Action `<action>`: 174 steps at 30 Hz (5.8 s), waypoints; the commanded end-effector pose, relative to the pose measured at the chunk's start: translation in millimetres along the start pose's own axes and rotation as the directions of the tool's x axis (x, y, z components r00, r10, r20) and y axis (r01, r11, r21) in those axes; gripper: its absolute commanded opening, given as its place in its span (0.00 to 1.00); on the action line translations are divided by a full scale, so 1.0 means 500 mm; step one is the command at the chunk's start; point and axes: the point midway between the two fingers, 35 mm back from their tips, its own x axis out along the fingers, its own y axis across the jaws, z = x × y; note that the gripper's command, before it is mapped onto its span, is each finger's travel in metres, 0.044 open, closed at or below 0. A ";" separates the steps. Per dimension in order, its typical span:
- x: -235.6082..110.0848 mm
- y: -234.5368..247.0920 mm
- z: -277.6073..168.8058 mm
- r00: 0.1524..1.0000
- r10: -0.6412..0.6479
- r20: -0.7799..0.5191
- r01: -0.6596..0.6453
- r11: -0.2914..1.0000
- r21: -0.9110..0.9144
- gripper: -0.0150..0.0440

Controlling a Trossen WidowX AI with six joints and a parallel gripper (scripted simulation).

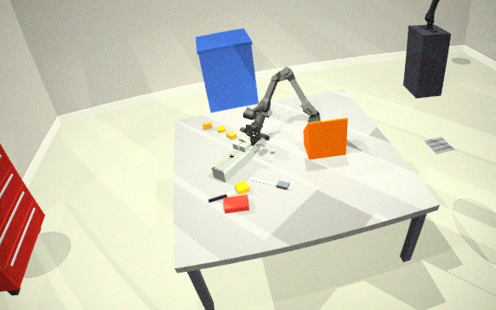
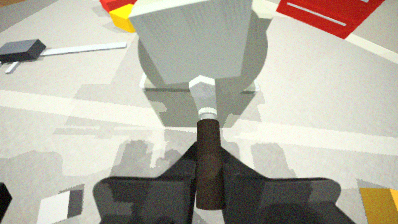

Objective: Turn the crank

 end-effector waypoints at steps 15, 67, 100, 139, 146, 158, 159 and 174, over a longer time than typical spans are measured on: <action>0.001 0.004 -0.001 1.000 0.007 0.000 -0.007 1.000 -0.007 0.25; -0.213 0.002 0.227 1.000 0.016 0.008 -0.016 1.000 -0.002 1.00; -0.023 0.106 0.393 0.904 -0.352 -0.243 0.428 0.747 0.509 1.00; 0.014 0.107 0.353 0.903 -0.354 -0.243 0.430 0.747 0.508 0.51; 0.014 0.107 0.353 0.903 -0.354 -0.243 0.430 0.747 0.508 0.25; 0.012 0.106 0.353 0.901 -0.356 -0.245 0.433 0.742 0.512 0.25; 0.012 0.106 0.353 0.901 -0.356 -0.245 0.433 0.742 0.512 0.25; 0.012 0.106 0.353 0.901 -0.356 -0.245 0.433 0.742 0.512 0.61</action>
